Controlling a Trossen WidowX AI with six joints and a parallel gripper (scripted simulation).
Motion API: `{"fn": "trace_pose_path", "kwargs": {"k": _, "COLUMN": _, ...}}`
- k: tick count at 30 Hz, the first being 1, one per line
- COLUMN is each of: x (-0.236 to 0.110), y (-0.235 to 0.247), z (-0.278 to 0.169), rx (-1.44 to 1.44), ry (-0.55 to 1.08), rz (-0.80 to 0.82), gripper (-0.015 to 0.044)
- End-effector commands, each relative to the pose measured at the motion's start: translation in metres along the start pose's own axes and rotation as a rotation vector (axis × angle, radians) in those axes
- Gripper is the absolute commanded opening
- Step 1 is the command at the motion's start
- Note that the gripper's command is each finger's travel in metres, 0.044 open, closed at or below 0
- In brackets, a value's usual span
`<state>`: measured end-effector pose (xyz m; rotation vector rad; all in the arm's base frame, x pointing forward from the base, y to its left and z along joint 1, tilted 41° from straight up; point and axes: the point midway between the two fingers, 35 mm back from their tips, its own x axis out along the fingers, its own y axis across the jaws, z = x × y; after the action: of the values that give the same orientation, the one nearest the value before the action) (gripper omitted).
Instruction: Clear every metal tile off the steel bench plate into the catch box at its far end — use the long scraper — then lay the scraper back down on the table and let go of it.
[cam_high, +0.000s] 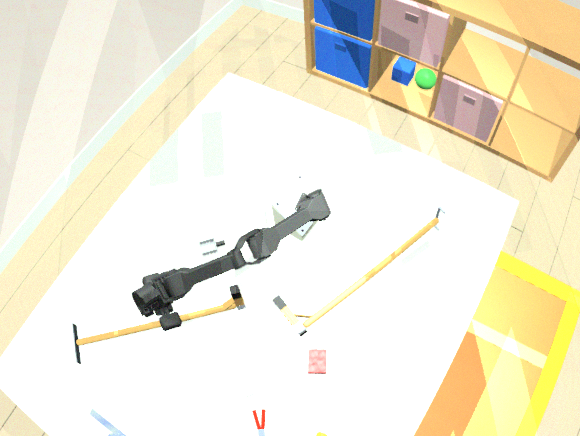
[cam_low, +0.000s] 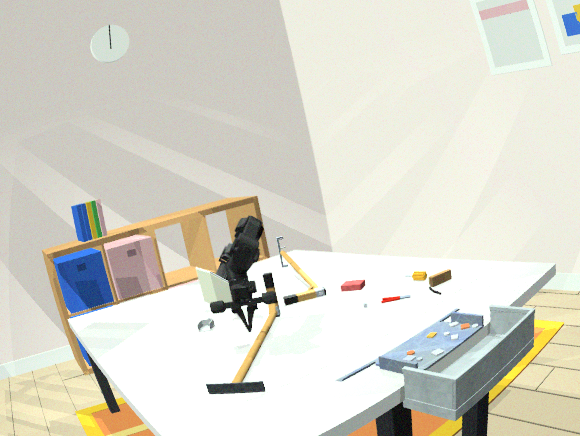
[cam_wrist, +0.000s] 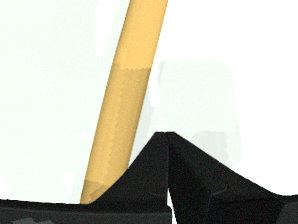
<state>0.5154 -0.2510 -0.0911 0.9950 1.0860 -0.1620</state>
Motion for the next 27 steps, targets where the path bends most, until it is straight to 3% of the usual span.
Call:
{"fn": "trace_pose_path", "kwargs": {"k": 1, "x": -0.019, "y": 0.002, "z": 0.009, "rx": -0.012, "ry": -0.02, "rz": 0.009, "gripper": 0.0}}
{"fn": "trace_pose_path", "kwargs": {"k": 7, "x": -0.025, "y": 0.001, "z": 0.01, "rx": -0.017, "ry": -0.02, "rz": 0.01, "gripper": 0.0}}
{"fn": "trace_pose_path", "kwargs": {"k": 23, "x": -0.125, "y": -0.023, "z": 0.004, "rx": -0.107, "ry": 0.013, "rz": 0.042, "gripper": 0.0}}
{"fn": "trace_pose_path", "kwargs": {"k": 27, "x": -0.134, "y": -0.025, "z": 0.002, "rx": -0.115, "ry": 0.015, "rz": 0.047, "gripper": 0.0}}
